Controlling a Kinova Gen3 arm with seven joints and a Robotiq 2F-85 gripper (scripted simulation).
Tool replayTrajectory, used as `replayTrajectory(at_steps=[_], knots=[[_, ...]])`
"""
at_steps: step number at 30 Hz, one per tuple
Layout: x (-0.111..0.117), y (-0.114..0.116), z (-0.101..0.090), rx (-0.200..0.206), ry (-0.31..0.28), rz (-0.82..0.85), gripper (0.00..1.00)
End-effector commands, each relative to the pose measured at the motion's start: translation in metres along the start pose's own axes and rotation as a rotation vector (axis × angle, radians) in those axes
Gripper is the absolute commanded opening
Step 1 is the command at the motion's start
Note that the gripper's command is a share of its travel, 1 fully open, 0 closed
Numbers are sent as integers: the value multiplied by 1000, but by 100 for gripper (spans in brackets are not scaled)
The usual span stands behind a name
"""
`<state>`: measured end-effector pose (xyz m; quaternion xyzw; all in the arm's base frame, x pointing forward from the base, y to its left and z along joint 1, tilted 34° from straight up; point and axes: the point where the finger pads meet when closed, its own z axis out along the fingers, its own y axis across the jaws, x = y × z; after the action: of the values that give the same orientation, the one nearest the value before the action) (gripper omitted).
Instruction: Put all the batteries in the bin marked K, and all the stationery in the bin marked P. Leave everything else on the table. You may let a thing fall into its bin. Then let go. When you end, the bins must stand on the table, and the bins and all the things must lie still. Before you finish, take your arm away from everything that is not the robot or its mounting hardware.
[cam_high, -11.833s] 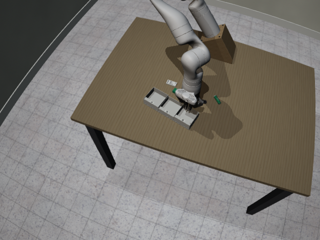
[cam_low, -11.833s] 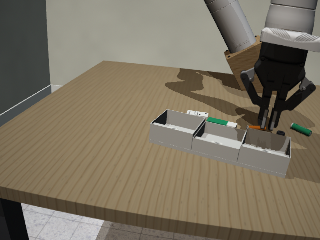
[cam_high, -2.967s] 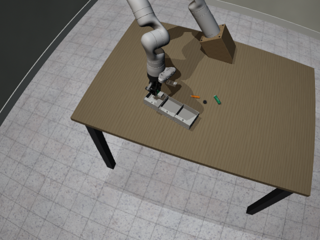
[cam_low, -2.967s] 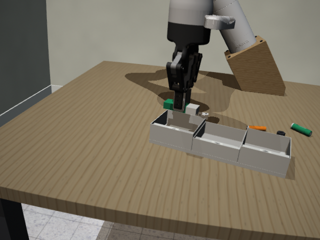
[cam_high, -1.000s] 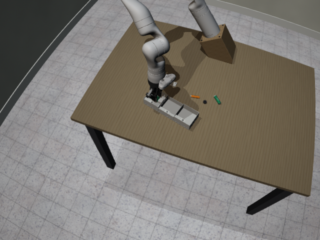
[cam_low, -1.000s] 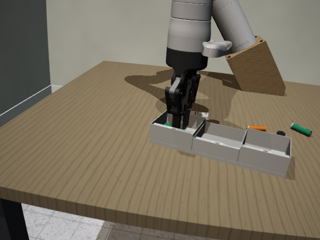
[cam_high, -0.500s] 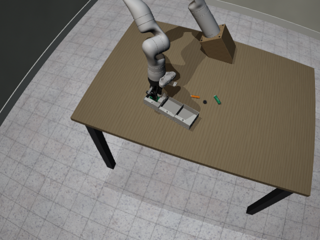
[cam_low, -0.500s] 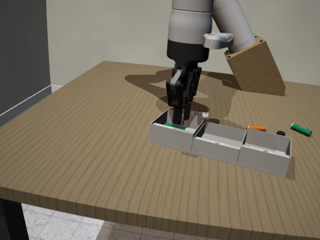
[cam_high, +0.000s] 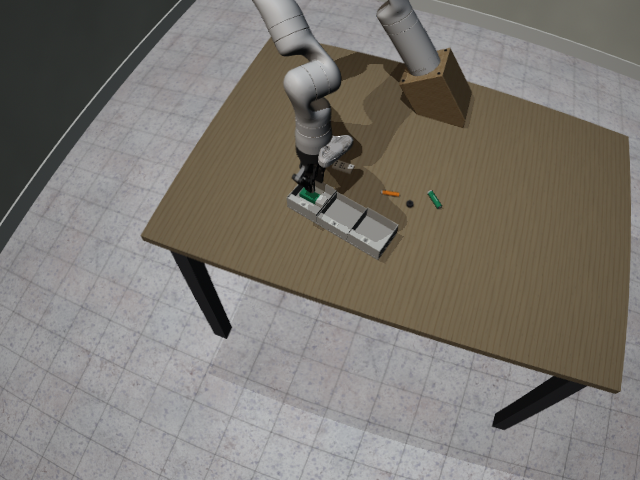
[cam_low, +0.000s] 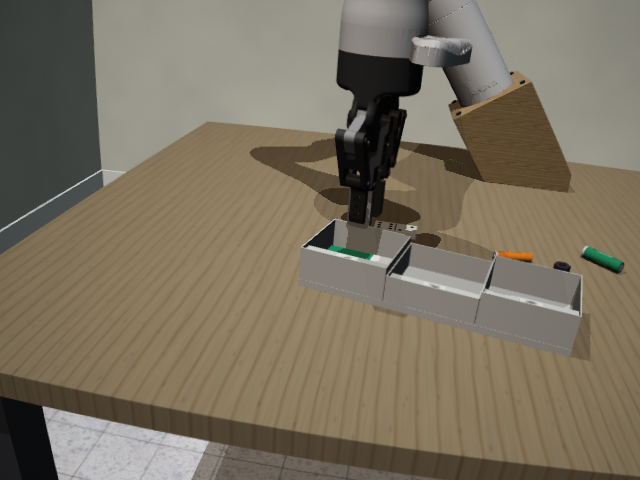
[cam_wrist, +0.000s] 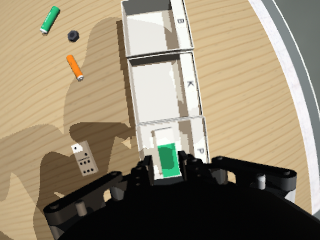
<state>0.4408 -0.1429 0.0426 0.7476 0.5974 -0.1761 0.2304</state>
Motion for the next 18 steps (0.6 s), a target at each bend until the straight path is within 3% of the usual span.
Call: replayTrajectory(at_steps=[1,8,18], knots=[[0,4,-6,-11,3,3,30],[0,4,-6,-11,3,3,30],[55,-34,-10,-10,6,403,29]])
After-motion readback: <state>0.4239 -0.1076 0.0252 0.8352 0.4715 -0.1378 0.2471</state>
